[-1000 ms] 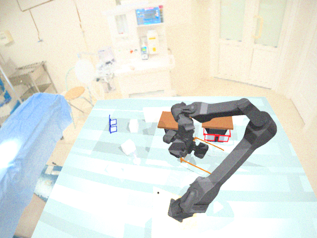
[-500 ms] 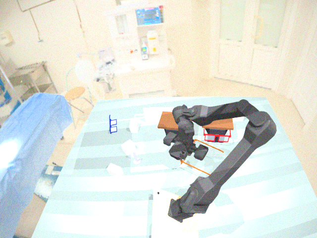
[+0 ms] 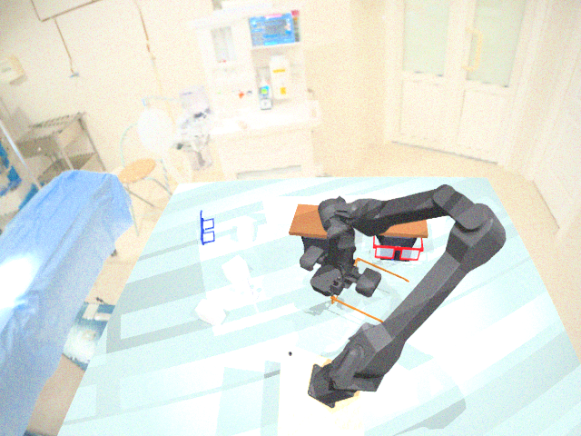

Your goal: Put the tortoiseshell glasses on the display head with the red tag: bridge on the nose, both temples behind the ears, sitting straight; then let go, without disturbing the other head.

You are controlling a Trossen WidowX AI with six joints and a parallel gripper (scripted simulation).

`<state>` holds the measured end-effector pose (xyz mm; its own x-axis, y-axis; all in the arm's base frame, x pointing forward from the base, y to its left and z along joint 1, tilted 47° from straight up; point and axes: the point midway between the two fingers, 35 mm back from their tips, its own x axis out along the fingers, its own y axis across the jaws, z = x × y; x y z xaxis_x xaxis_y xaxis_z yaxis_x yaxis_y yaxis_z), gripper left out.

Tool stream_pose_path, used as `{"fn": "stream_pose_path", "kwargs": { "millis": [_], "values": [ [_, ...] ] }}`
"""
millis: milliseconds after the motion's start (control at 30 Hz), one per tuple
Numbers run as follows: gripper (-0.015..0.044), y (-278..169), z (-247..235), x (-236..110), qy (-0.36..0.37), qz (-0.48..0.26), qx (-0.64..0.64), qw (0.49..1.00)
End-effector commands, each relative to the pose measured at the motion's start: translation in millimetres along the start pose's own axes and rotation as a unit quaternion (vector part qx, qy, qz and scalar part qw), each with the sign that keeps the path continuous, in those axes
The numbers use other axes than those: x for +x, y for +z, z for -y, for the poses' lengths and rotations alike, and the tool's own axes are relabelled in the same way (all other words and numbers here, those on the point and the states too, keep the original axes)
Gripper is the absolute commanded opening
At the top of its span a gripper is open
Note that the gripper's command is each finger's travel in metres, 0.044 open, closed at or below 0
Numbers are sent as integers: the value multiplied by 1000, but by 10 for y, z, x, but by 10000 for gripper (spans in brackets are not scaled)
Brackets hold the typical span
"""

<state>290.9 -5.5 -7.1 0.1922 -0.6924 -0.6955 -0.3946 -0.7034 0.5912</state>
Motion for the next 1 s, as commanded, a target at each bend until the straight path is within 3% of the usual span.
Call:
{"fn": "stream_pose_path", "kwargs": {
  "millis": [0,967],
  "values": [
    [0,2,-8,38,3,-2,-3,1000],
    [0,8,-39,277,5,-3,-9,1000]
  ]
}}
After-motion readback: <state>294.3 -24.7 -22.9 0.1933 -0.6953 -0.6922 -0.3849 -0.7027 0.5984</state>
